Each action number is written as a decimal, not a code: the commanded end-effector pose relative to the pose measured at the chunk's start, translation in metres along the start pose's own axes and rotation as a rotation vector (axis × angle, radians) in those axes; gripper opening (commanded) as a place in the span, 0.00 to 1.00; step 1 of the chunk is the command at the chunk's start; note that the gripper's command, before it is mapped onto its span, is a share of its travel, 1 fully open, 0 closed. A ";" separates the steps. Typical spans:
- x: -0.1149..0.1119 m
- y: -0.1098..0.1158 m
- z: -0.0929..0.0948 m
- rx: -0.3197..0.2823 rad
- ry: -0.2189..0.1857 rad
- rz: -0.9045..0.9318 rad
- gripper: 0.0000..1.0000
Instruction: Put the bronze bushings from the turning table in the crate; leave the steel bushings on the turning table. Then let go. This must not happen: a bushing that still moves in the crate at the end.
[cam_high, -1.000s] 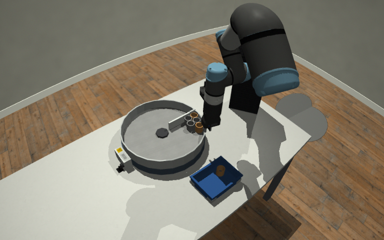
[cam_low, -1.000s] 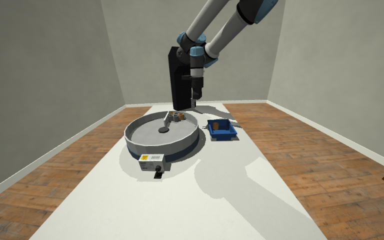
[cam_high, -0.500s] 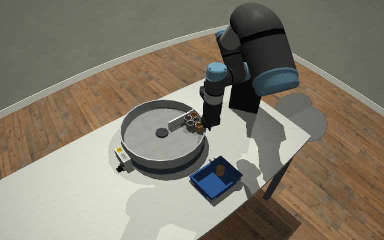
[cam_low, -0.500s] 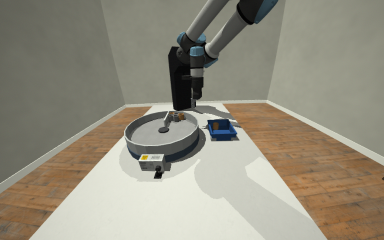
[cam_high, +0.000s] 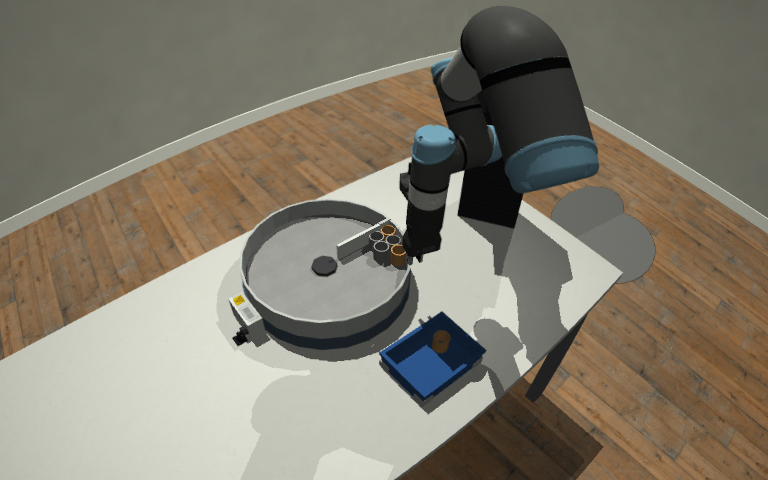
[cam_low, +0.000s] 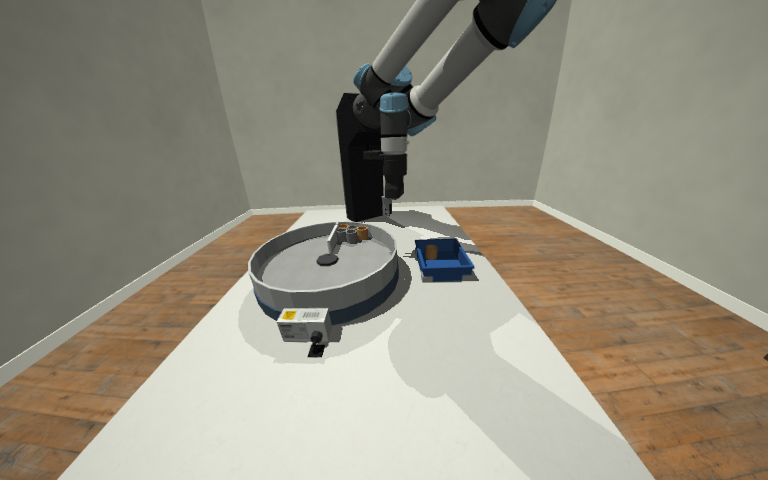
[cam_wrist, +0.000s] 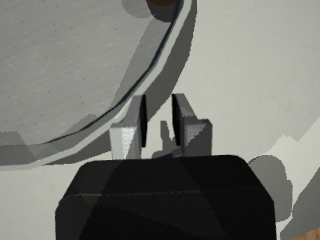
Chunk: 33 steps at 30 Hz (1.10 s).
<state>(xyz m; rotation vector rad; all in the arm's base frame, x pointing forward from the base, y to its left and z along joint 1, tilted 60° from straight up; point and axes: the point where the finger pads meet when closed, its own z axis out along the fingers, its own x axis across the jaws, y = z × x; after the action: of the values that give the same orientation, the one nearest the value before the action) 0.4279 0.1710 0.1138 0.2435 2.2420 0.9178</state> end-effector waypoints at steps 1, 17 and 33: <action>-0.020 0.004 -0.046 0.000 0.000 0.000 0.45; -0.020 0.004 -0.046 0.000 0.000 0.000 0.45; -0.020 0.004 -0.046 0.000 -0.001 0.000 0.45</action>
<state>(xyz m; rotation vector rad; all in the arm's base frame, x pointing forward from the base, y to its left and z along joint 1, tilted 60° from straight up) 0.4279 0.1710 0.1138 0.2435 2.2420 0.9178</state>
